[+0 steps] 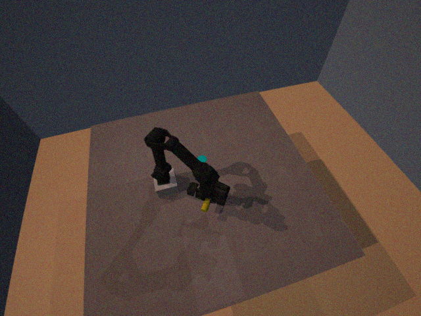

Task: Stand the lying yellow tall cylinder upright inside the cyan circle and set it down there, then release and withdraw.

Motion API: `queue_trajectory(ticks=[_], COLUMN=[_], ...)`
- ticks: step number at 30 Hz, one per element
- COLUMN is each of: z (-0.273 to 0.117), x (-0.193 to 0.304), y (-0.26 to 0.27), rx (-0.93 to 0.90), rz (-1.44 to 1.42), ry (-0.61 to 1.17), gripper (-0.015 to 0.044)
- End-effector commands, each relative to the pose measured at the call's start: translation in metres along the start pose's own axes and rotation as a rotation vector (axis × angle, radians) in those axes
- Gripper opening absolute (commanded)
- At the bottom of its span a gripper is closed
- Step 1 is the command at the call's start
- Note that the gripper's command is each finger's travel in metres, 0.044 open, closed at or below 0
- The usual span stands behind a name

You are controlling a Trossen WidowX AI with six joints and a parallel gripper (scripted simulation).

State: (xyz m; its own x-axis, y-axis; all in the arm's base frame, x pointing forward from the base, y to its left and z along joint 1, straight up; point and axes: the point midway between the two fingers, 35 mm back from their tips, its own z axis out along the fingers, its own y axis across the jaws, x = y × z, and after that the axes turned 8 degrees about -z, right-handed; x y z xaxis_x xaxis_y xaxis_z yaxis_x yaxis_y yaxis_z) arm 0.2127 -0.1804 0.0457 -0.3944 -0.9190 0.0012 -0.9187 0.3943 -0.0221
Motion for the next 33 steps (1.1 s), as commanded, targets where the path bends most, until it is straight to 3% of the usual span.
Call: queue_trajectory(ticks=[1, 10, 33], z=[-0.012, -0.039, -0.043], x=[0.000, -0.001, -0.067], y=[0.001, 0.005, -0.008], rx=[-0.001, -0.001, 0.000], rz=[-0.004, -0.004, -0.049], ry=[0.004, 0.004, -0.001], gripper=[0.0105, 0.0105, 0.0105])
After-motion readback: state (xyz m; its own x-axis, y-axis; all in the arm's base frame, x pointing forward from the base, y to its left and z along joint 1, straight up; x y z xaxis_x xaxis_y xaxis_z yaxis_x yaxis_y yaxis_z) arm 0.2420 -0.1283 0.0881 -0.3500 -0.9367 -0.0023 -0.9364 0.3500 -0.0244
